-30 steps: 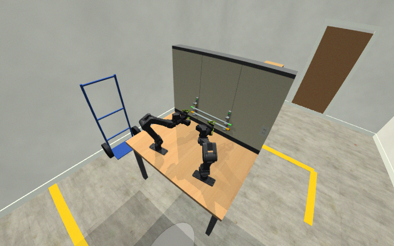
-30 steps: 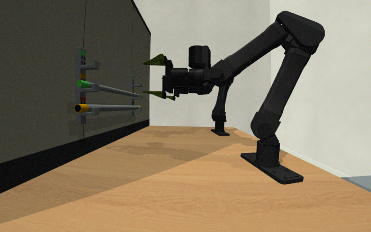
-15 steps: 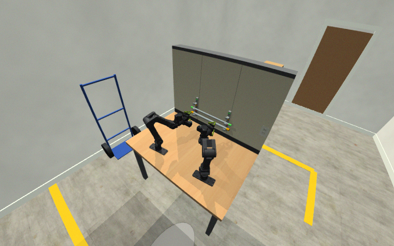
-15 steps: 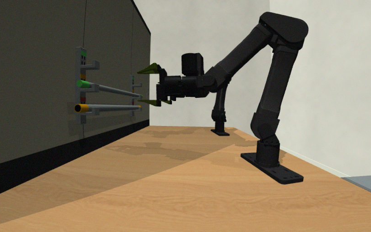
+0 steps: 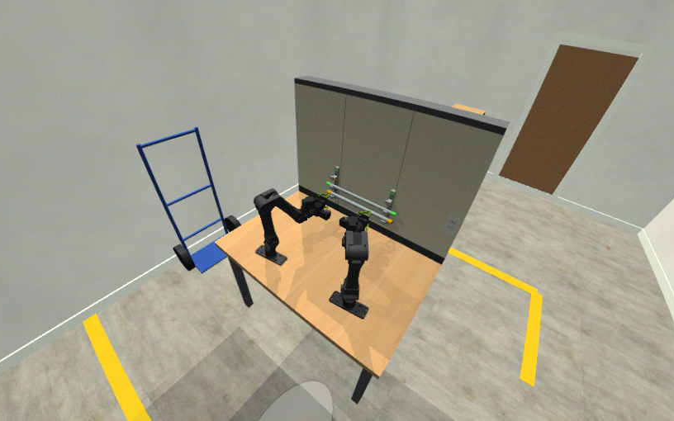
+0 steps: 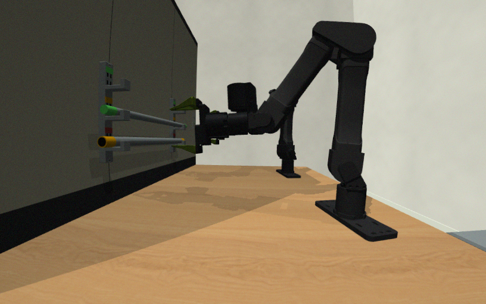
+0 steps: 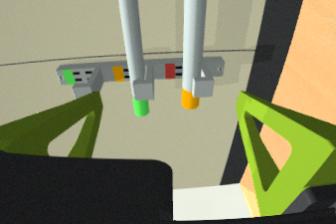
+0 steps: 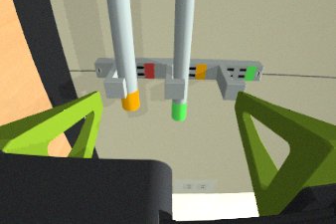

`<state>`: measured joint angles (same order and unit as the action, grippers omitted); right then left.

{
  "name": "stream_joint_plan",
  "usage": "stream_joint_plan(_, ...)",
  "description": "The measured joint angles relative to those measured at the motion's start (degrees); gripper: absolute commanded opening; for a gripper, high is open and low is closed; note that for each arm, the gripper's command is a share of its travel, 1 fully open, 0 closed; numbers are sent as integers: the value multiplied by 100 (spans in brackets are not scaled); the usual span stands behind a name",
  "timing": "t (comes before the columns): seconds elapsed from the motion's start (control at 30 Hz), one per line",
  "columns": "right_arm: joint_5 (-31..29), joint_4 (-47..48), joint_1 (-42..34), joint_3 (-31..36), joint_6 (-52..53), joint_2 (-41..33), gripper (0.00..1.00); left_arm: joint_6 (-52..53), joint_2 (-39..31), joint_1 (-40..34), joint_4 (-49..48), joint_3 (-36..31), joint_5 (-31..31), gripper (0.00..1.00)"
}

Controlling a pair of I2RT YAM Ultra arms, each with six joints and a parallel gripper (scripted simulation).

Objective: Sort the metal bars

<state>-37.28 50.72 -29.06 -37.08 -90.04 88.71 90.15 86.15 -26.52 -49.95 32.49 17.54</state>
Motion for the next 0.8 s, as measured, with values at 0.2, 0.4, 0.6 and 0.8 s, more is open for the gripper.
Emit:
stream_joint_plan(0.2, 153, 323, 153, -2, 0, 455, 100, 0, 498, 74, -328, 70, -76, 100)
stream_joint_plan(0.4, 271, 601, 245, -4, 0, 741, 100, 2, 815, 122, -636, 210, -136, 100)
stream_joint_plan(0.6, 396, 861, 387, -129, 0, 1200, 100, 2, 1327, 192, -940, 409, -201, 100)
stream_joint_plan(0.8, 516, 1099, 503, -313, 0, 1587, 100, 2, 1770, 251, -1161, 597, -258, 100)
